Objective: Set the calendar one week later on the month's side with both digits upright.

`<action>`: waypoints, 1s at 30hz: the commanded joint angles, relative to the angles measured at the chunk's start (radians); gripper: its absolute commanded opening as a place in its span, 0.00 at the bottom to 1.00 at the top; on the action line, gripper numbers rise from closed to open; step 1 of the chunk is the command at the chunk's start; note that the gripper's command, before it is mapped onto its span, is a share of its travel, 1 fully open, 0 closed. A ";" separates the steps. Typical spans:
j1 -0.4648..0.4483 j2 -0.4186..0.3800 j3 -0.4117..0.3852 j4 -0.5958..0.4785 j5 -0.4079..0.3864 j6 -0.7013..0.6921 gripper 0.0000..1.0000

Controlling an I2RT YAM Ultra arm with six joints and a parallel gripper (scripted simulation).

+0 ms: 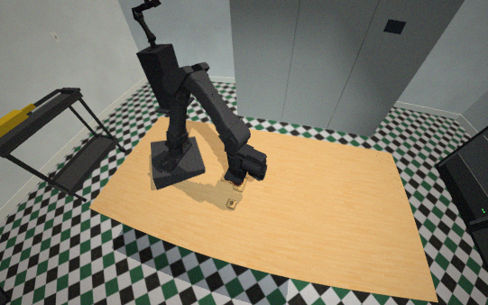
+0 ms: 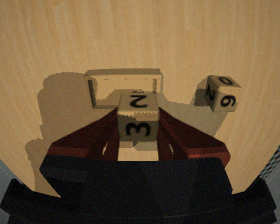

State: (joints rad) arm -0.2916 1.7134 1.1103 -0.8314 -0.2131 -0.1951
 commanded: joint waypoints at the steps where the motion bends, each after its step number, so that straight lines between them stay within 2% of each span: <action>1: 0.000 -0.004 0.001 0.018 0.000 0.002 0.26; 30: 0.009 0.020 -0.023 0.067 0.002 0.011 0.26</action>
State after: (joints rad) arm -0.2825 1.7393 1.0851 -0.7673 -0.2119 -0.1852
